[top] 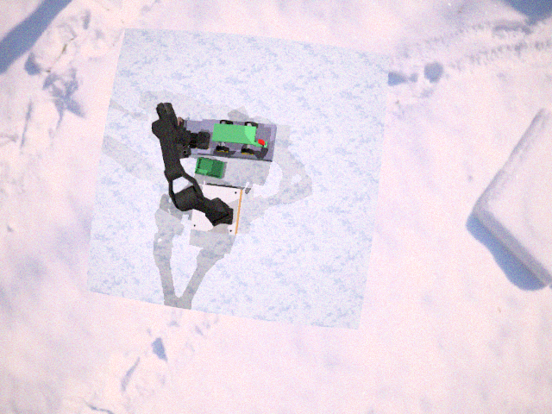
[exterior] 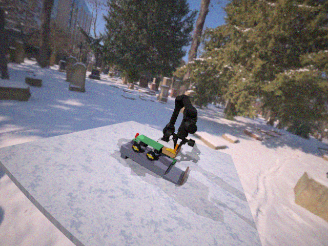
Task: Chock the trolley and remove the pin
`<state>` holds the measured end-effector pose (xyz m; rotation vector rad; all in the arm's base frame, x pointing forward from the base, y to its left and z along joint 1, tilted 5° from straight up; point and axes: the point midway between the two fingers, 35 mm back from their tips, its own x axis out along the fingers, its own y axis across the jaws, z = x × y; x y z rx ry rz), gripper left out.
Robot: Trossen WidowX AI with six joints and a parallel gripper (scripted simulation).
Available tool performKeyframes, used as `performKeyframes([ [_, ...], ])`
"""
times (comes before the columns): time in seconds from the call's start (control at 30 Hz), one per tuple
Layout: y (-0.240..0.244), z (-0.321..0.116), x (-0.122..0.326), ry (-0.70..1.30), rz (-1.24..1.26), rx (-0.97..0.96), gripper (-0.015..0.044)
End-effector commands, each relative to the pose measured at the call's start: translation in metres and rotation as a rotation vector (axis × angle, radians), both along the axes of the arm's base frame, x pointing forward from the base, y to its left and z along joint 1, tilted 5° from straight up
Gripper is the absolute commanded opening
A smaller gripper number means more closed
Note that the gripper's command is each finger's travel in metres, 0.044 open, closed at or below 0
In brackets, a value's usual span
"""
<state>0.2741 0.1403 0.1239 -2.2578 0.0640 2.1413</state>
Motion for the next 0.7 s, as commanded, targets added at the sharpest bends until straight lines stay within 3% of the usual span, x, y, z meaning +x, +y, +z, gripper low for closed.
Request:
performKeyframes([
  [0.0,-0.001,-0.012,0.001,0.005,0.003,-0.006,0.0000],
  [0.67,-0.002,-0.056,0.003,0.005,0.003,-0.007,0.0000],
])
